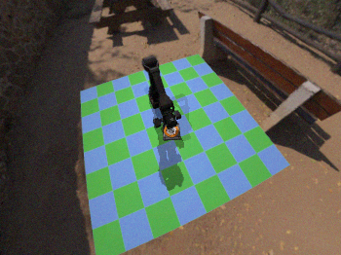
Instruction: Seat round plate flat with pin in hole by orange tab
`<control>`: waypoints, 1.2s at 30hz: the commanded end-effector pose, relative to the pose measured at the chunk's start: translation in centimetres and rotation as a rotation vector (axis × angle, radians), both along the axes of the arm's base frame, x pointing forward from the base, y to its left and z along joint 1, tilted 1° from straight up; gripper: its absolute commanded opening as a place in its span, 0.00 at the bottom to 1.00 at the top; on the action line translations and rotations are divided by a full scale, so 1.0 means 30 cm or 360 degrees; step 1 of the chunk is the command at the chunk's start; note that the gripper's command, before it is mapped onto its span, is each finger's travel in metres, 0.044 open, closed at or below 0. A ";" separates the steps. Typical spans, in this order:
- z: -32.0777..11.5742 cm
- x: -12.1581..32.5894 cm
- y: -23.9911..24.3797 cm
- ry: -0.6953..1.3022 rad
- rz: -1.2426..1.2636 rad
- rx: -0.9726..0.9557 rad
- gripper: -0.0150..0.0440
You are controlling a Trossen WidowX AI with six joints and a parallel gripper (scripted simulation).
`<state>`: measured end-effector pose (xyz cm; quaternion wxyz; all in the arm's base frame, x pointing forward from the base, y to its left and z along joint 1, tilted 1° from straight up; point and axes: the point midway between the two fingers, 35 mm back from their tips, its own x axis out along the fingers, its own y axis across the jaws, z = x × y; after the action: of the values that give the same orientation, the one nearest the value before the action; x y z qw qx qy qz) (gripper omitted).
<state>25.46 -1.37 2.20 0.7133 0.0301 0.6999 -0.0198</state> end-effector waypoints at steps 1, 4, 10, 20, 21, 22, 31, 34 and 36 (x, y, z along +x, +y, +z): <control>0.001 0.004 -0.022 -0.0003 0.0000 -0.0010 0.25; 0.002 0.007 -0.037 -0.0003 0.0000 -0.0011 0.25; 0.005 0.017 -0.067 -0.0004 0.0000 -0.0012 0.25; 0.010 0.039 -0.106 -0.0005 0.0000 -0.0014 0.25; 0.011 0.041 -0.107 -0.0005 0.0000 -0.0014 0.25; 0.011 0.042 -0.109 -0.0005 0.0000 -0.0014 0.25; 0.014 0.056 -0.123 -0.0006 0.0000 -0.0015 0.25; 0.015 0.061 -0.128 -0.0006 0.0000 -0.0015 0.25; 0.015 0.064 -0.131 -0.0006 0.0000 -0.0016 0.25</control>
<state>27.14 -5.12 2.59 0.7141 0.0291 0.6990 -0.0234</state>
